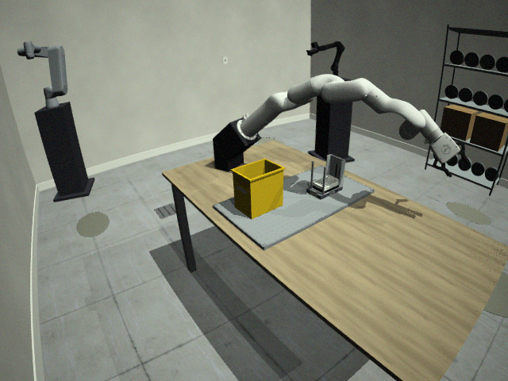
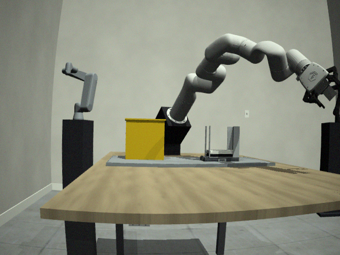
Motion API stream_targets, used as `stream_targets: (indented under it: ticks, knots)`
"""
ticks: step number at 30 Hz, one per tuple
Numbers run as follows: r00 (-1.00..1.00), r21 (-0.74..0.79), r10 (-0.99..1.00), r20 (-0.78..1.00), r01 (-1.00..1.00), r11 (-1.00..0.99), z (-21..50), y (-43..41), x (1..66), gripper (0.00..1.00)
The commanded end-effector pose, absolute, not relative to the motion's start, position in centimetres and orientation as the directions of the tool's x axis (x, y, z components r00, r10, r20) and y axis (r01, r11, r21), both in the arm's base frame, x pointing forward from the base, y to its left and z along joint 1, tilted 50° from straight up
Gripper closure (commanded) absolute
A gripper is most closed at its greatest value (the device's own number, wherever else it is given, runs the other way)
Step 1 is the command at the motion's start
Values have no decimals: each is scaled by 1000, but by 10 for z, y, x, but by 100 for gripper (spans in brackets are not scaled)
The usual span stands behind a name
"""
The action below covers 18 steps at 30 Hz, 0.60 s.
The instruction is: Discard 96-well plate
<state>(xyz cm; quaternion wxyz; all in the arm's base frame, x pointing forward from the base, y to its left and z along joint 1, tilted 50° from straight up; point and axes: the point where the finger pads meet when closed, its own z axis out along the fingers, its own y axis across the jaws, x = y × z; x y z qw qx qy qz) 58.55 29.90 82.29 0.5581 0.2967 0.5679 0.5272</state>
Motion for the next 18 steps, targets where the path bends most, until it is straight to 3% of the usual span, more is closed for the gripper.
stream_targets:
  ticks: [1, 18]
  knots:
    - [-200, 929, 926, -320, -257, 265, 826, 298, 583, 0]
    - [-199, 940, 932, -302, -227, 256, 827, 296, 579, 0]
